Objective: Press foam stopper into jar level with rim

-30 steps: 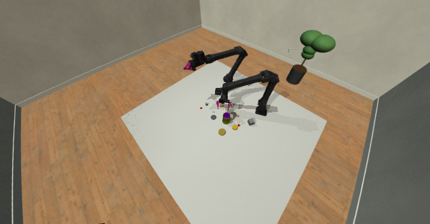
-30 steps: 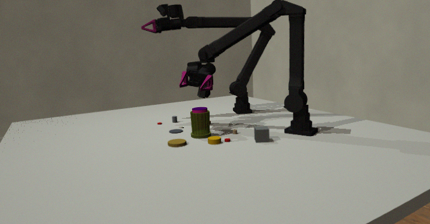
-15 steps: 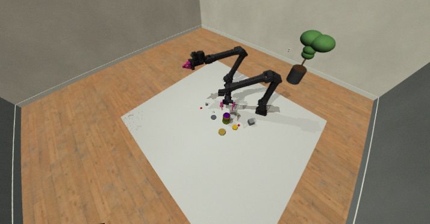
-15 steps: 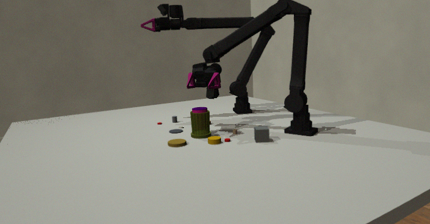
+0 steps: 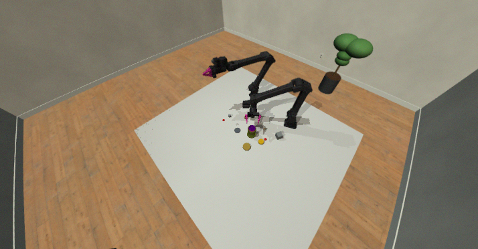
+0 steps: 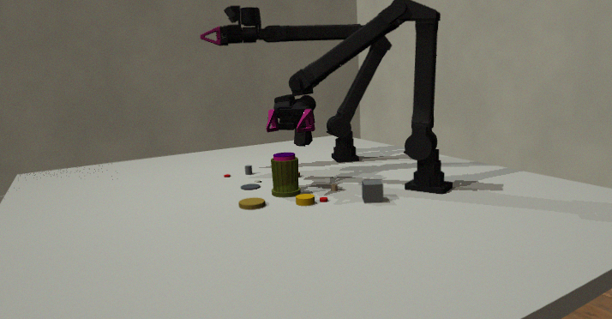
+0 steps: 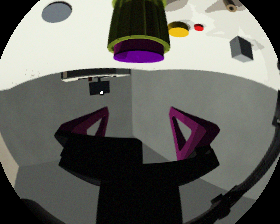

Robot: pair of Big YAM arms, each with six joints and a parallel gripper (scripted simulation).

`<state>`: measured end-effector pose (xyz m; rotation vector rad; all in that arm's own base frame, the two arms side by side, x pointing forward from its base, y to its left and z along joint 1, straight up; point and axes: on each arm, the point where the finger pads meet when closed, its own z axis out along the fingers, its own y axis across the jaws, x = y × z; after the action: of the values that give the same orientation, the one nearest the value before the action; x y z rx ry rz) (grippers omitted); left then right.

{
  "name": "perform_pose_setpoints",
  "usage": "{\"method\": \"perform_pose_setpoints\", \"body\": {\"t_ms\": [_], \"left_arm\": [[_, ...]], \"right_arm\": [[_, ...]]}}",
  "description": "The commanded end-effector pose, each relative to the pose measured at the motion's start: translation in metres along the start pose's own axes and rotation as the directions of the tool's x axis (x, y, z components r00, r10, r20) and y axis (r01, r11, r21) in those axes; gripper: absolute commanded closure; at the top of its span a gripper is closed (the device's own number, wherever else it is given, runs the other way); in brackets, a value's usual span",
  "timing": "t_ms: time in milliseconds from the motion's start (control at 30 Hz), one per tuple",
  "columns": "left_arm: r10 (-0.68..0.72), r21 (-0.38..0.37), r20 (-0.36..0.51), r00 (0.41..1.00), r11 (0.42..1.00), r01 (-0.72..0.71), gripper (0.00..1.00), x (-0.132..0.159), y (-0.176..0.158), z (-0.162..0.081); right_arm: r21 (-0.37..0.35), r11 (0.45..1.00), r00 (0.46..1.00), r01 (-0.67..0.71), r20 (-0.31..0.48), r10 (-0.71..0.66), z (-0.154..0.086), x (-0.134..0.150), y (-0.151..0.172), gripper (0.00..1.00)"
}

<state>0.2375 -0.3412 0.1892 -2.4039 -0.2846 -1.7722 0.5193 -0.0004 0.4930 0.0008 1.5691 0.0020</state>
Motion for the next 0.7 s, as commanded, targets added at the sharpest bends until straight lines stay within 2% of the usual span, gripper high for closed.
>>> {"method": "perform_pose_setpoints", "body": {"t_ms": [0, 33, 133, 500, 633, 667], "left_arm": [[-0.017, 0.004, -0.001, 1.0, 1.0, 0.017, 0.02, -0.001, 0.002, 0.004], [-0.05, -0.011, 0.0, 0.999, 0.999, 0.05, 0.02, 0.008, 0.008, -0.001], [-0.014, 0.004, -0.001, 1.0, 1.0, 0.014, 0.02, -0.007, 0.001, 0.005], [-0.012, -0.001, -0.001, 1.0, 1.0, 0.012, 0.02, -0.022, 0.003, 0.009], [-0.045, -0.012, 0.0, 0.999, 0.999, 0.045, 0.02, -0.012, 0.005, 0.005], [-0.018, -0.004, -0.001, 1.0, 1.0, 0.018, 0.02, -0.023, 0.001, 0.008]], "right_arm": [[0.007, 1.0, 1.0, -0.008, 0.004, 0.008, 0.001, -0.005, -0.003, 1.0], [0.007, 1.0, 1.0, -0.008, 0.004, 0.008, 0.001, -0.005, -0.003, 1.0], [0.007, 1.0, 1.0, -0.008, 0.004, 0.008, 0.001, -0.005, -0.003, 1.0], [0.007, 1.0, 1.0, -0.008, 0.004, 0.008, 0.001, -0.005, -0.003, 1.0], [0.007, 1.0, 1.0, -0.008, 0.004, 0.008, 0.001, -0.005, -0.003, 1.0], [0.007, 1.0, 1.0, -0.008, 0.004, 0.008, 0.001, -0.005, -0.003, 1.0]]}}
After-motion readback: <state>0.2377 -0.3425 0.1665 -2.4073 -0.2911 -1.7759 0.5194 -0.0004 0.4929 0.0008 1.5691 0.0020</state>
